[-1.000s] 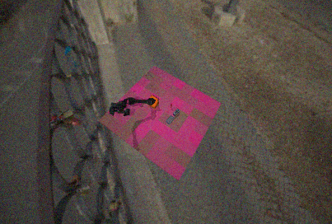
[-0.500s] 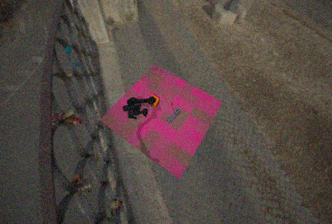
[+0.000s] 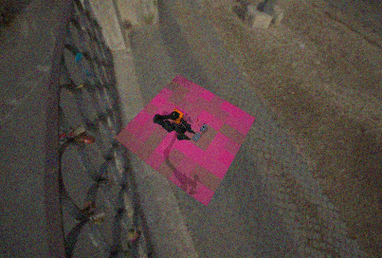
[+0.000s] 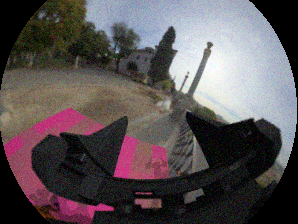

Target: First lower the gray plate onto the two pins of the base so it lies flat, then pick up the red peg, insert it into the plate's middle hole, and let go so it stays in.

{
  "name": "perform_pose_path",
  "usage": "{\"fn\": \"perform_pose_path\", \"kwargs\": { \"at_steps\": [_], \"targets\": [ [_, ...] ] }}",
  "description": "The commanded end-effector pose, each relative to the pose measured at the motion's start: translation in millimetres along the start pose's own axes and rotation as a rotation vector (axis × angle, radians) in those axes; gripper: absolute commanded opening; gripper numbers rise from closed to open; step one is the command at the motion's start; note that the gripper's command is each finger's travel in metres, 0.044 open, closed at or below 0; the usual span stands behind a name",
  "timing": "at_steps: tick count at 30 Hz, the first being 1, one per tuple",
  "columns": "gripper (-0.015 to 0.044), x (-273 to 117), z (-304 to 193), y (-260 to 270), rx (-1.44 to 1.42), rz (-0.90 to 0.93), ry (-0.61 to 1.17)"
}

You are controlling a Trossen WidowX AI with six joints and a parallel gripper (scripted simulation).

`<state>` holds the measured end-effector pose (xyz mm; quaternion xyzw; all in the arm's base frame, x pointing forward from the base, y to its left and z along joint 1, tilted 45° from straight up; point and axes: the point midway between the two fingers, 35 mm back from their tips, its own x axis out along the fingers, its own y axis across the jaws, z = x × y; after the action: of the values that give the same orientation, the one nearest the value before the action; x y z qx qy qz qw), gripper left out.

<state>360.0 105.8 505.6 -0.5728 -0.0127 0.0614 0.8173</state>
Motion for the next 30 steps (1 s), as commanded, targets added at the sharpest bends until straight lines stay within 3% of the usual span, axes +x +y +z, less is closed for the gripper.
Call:
{"fn": "perform_pose_path", "kwargs": {
  "at_steps": [1,6,15,23,30],
  "targets": [
    [0.044,26,-7,40,0.014,0.117,0.06],
    [0.044,62,-23,116,-0.017,0.311,0.18],
    [0.044,90,-53,233,-0.146,0.607,0.371],
    [0.044,90,-77,310,-0.258,0.813,0.515],
    [0.044,64,-118,413,-0.433,1.081,0.79]
  ]
}}
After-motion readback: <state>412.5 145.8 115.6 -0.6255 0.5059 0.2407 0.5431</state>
